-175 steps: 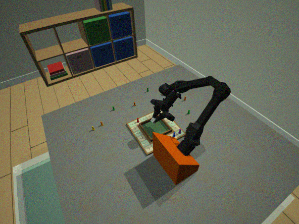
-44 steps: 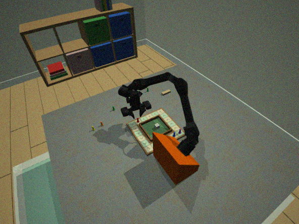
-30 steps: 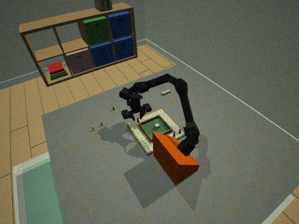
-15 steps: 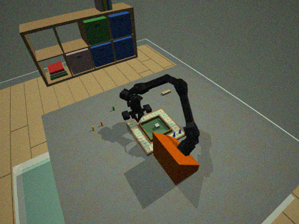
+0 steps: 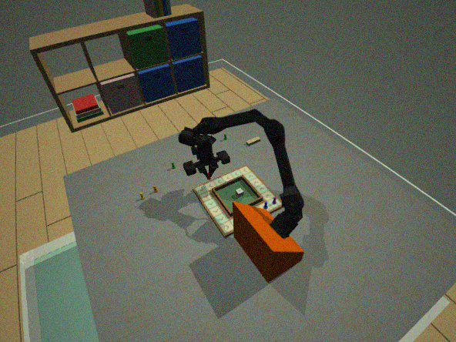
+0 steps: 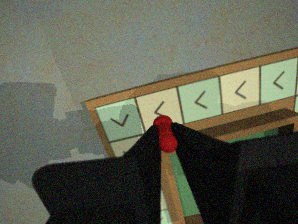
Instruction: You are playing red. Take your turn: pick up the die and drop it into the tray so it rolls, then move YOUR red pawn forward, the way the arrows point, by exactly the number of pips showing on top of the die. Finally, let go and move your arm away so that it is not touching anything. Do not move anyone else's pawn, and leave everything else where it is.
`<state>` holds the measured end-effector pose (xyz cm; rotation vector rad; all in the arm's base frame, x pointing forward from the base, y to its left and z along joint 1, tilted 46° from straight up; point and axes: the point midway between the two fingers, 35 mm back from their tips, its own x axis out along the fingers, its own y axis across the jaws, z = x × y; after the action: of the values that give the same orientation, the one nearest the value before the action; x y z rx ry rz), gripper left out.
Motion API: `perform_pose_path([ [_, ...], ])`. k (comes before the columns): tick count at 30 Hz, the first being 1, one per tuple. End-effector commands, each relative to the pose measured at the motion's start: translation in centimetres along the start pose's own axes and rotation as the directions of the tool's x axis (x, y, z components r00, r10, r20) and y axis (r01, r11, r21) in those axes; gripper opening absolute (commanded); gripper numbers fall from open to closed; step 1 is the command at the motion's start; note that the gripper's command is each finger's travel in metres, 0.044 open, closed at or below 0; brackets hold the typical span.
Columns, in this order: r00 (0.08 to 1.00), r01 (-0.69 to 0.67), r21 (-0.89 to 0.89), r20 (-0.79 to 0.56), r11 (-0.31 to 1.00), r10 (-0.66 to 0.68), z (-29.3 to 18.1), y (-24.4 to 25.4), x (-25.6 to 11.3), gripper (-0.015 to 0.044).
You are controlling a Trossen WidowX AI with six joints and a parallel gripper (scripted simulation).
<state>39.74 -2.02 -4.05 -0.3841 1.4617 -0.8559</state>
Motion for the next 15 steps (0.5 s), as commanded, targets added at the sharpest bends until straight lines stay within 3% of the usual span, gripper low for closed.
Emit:
perform_pose_path([
  [1, 1.0, -0.01, 0.005, 0.006, 1.0, 0.01, 0.2, 0.2, -2.7, 0.0],
  [10, 1.0, -0.007, 0.005, 0.005, 1.0, 0.007, -0.3, -0.1, -7.9, 0.0],
  [15, 1.0, -0.007, 0.005, 0.005, 1.0, 0.007, -0.4, -0.1, -8.3, 0.0],
])
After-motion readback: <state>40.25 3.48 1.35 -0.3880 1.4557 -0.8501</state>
